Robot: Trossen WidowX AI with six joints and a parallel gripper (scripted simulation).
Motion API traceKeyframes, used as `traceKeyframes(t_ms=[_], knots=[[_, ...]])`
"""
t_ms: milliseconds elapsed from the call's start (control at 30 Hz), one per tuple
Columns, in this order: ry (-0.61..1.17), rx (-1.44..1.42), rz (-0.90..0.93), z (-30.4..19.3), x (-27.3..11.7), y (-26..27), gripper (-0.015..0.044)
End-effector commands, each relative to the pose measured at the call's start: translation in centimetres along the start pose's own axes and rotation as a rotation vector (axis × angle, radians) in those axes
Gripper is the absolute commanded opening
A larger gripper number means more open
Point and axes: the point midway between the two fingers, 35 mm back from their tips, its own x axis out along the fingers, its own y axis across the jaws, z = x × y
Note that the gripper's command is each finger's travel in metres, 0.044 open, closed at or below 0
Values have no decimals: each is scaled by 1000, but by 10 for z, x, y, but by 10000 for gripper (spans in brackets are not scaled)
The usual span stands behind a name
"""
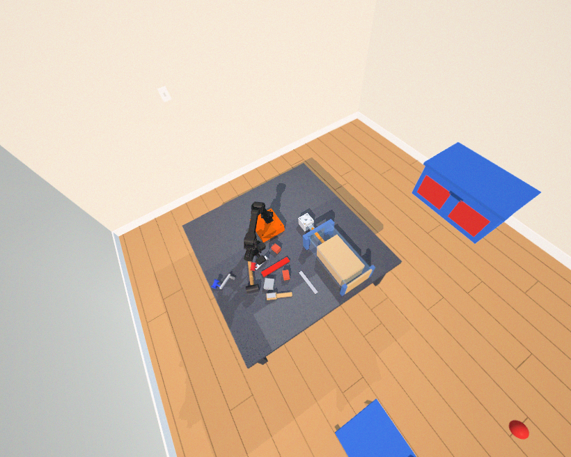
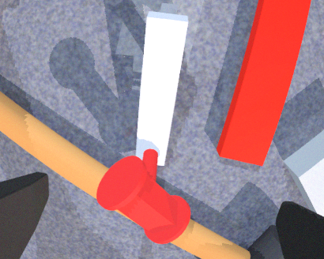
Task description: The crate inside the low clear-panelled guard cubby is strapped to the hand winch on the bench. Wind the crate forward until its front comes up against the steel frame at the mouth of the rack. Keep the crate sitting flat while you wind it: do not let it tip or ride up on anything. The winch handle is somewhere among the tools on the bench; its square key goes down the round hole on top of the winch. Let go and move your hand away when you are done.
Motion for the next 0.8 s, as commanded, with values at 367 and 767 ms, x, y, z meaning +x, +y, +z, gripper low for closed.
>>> traceKeyframes(t_ms=[367,767], knots=[[-19,-6,7,3,59,8,440],[-20,-6,7,6,102,8,440]])
